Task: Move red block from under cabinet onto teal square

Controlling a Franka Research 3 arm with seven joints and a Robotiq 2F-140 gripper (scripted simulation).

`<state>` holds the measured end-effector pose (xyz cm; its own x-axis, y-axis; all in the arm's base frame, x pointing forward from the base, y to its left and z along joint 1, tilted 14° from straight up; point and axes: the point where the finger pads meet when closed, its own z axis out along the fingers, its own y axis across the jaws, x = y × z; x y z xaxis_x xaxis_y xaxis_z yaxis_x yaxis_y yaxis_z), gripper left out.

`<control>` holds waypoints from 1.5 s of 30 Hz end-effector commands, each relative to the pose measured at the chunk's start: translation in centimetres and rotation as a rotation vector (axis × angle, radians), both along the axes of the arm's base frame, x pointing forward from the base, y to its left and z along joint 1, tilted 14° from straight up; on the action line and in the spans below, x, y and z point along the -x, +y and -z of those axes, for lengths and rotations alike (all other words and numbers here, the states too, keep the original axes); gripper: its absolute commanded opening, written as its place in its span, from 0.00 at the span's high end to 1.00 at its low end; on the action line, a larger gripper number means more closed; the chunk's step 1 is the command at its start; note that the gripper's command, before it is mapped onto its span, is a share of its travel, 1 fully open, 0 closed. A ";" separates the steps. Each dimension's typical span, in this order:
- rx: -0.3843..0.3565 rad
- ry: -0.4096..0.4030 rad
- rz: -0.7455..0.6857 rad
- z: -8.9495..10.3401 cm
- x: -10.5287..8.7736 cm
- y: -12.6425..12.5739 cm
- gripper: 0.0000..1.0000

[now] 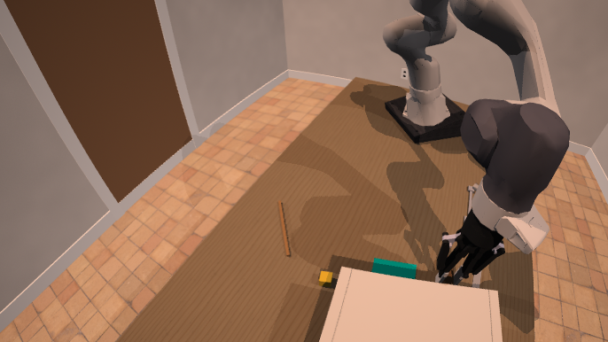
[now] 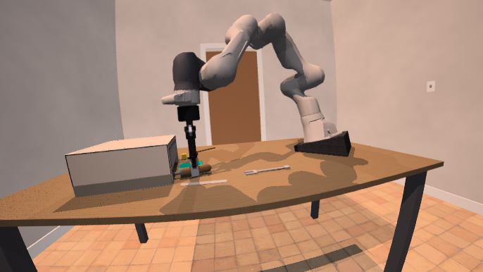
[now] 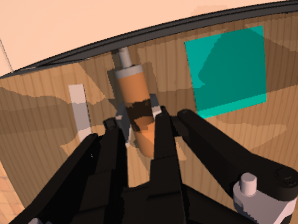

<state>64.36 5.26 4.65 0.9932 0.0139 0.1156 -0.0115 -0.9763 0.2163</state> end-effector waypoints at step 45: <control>-0.002 -0.002 -0.006 -0.4 -0.2 -1.0 1.00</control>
